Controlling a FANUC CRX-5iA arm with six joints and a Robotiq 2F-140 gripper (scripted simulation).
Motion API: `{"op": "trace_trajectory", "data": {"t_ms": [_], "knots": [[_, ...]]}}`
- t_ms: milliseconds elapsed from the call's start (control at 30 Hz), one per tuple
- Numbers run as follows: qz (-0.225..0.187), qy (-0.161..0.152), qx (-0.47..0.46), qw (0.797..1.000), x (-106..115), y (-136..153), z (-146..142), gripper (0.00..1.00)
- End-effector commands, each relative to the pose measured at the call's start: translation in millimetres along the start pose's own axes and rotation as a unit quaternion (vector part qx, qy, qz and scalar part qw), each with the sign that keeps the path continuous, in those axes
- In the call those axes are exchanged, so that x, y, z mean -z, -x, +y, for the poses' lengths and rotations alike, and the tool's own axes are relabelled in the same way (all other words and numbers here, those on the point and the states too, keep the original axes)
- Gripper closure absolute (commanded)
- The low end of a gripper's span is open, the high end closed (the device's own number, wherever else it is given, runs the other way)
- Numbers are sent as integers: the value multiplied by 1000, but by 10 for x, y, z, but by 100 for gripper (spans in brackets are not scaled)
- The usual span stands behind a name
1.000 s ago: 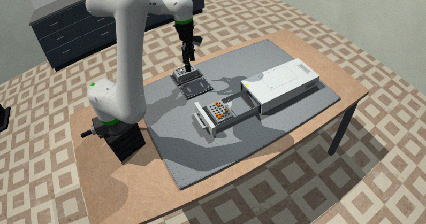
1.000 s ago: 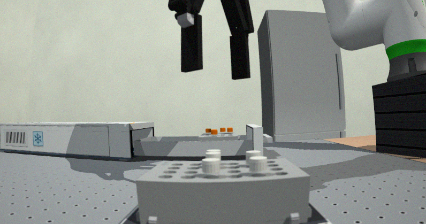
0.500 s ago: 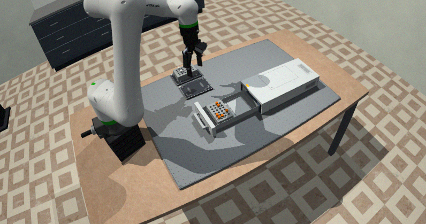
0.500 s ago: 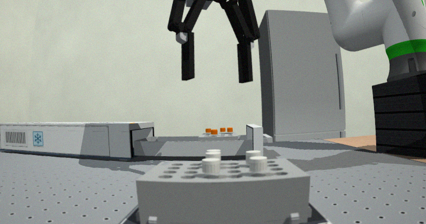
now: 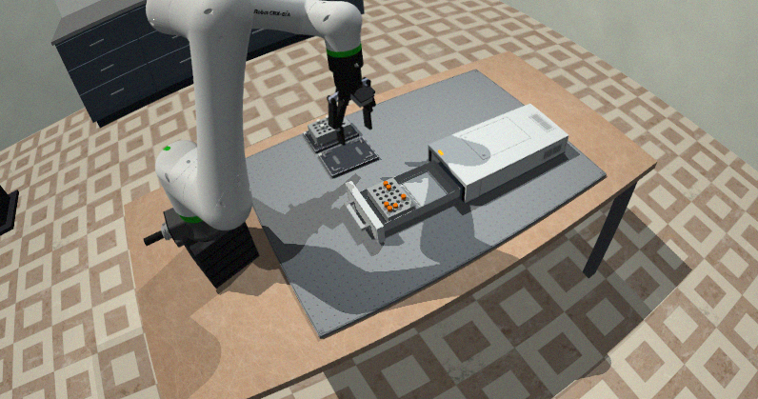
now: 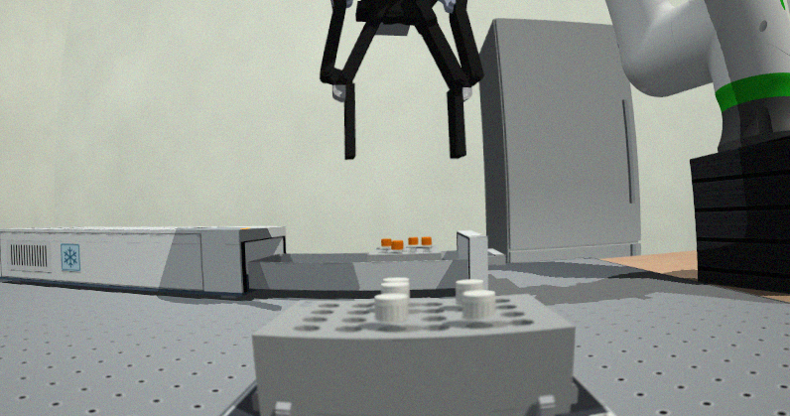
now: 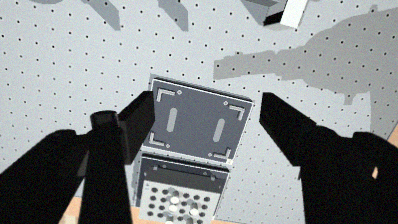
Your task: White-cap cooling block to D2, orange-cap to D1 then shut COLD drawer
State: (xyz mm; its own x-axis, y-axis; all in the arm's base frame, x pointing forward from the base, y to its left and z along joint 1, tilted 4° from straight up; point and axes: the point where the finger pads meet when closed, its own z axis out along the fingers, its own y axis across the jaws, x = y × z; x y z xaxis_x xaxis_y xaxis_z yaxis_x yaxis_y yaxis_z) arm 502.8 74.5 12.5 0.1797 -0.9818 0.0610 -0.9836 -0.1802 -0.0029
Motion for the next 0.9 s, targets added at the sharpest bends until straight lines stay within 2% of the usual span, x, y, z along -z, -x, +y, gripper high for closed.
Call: {"op": "trace_trajectory", "data": {"t_ms": [0, 233, 867], "knots": [[1, -2, -52, 999, 9, -157, 20, 34], [1, -2, -111, 994, 11, -348, 55, 34], [1, -2, -111, 994, 15, -1013, 178, 34]]}}
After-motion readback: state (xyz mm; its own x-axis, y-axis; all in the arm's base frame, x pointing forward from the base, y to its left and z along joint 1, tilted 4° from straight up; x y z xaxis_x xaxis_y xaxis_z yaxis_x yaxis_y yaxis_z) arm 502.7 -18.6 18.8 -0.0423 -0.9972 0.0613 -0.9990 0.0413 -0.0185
